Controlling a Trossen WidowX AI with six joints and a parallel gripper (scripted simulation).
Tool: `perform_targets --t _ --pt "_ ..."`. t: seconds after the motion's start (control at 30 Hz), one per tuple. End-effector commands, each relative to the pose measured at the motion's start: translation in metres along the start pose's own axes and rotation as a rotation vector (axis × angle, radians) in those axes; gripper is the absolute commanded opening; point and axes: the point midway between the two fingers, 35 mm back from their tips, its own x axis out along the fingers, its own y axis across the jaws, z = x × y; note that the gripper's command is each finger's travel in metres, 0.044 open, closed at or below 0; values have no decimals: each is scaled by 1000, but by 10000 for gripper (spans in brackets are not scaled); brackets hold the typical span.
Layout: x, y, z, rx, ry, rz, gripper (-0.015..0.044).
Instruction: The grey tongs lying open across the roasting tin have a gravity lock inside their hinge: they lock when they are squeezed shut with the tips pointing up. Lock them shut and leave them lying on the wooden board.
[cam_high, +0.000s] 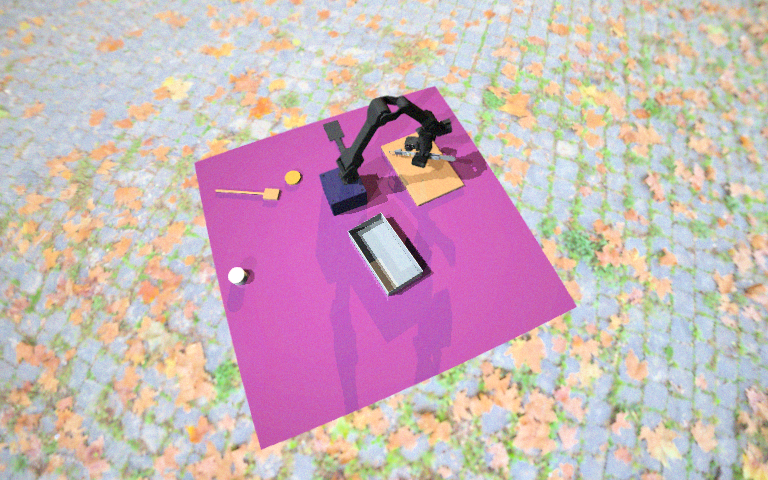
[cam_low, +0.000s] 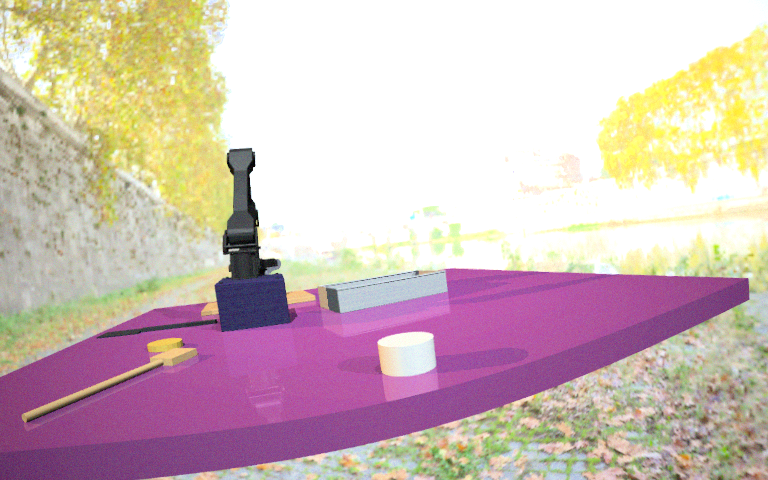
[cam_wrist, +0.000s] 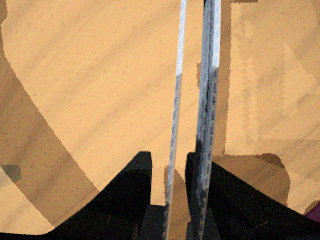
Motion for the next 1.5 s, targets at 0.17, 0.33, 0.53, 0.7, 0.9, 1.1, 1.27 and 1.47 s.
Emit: perform_targets --t 0.17,0.33,0.53,0.7,0.9,1.1,1.27,1.47 --pt "0 0 0 0 0 0 -19" --pt "0 0 0 0 0 0 113" --pt "0 0 0 0 0 0 270" --pt "0 0 0 0 0 0 401" --pt "-11 -8 12 -1 -1 -2 440" --pt "-68 -35 83 -4 -8 -8 440" --pt "-112 -37 145 -6 -15 -10 440" --pt "-114 -36 147 -7 -16 -10 440"
